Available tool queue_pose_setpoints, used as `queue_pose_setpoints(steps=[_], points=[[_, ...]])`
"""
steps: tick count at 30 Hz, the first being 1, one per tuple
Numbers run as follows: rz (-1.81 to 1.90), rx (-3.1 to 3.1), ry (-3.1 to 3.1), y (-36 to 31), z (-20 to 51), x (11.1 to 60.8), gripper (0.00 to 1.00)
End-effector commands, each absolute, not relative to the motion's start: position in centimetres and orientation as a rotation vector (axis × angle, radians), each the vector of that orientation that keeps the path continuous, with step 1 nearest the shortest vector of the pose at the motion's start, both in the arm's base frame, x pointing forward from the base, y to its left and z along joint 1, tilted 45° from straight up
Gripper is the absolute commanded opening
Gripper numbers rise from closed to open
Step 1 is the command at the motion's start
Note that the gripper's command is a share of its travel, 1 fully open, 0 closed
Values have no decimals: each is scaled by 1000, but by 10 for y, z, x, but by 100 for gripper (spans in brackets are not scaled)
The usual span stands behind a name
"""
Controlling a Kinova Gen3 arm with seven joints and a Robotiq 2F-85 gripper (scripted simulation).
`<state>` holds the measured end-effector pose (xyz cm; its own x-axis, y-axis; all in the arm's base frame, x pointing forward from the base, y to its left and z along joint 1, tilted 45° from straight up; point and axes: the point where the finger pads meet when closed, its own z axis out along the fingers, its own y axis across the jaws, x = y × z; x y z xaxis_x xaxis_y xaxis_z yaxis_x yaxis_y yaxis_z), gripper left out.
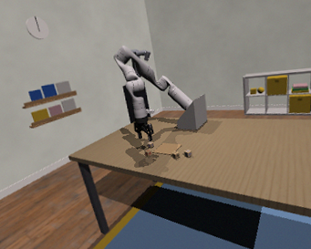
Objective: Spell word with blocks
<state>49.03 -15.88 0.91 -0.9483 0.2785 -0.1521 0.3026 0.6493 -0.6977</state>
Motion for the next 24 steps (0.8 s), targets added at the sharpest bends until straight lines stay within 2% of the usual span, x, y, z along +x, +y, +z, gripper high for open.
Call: queue_pose_setpoints(steps=[1,13,14,24], points=[[-1212,468,2838,-159,11,489,100],[-1214,451,2845,-159,11,489,100],[-1214,451,2845,-159,11,489,67],[-1214,451,2845,-159,11,489,67]])
